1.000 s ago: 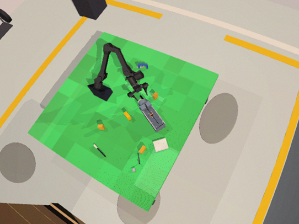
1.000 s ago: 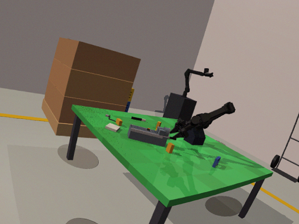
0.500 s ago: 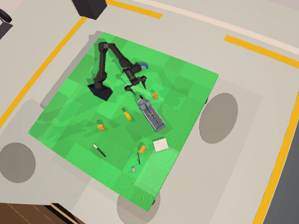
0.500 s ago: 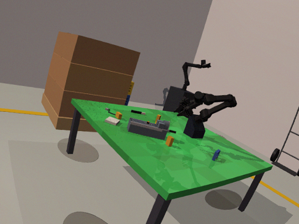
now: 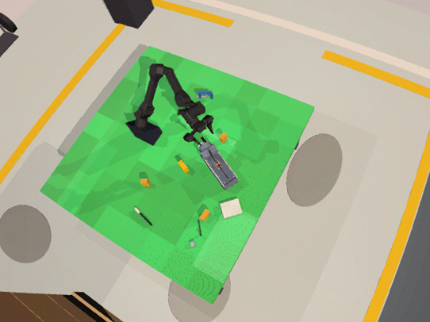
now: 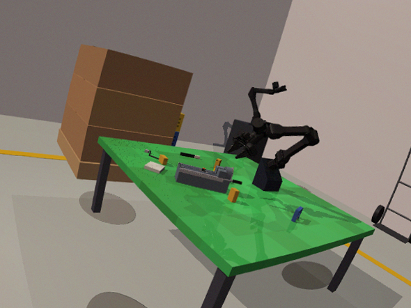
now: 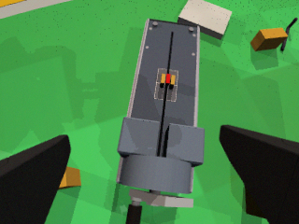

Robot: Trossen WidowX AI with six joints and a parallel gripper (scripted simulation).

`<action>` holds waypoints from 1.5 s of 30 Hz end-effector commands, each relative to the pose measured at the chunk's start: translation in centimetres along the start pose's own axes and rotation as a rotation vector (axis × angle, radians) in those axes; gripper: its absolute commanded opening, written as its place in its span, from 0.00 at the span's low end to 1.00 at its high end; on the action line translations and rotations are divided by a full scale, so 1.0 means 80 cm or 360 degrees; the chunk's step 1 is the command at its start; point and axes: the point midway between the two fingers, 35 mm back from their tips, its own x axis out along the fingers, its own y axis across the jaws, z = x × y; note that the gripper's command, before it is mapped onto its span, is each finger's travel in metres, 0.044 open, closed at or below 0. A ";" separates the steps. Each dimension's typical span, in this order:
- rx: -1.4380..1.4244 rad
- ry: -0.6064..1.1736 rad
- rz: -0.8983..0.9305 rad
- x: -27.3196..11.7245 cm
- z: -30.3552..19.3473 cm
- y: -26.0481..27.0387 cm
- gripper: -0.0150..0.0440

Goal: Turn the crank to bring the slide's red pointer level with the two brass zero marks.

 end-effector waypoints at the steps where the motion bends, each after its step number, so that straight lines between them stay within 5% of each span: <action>1: -0.0072 0.0026 0.0073 0.011 0.013 -0.009 1.00; 14: -0.0365 0.0044 0.0387 0.045 0.061 -0.064 1.00; 24: -0.0396 0.0038 0.0425 0.100 0.021 -0.072 1.00; 45: -0.0399 0.0039 0.0425 0.091 0.030 -0.072 1.00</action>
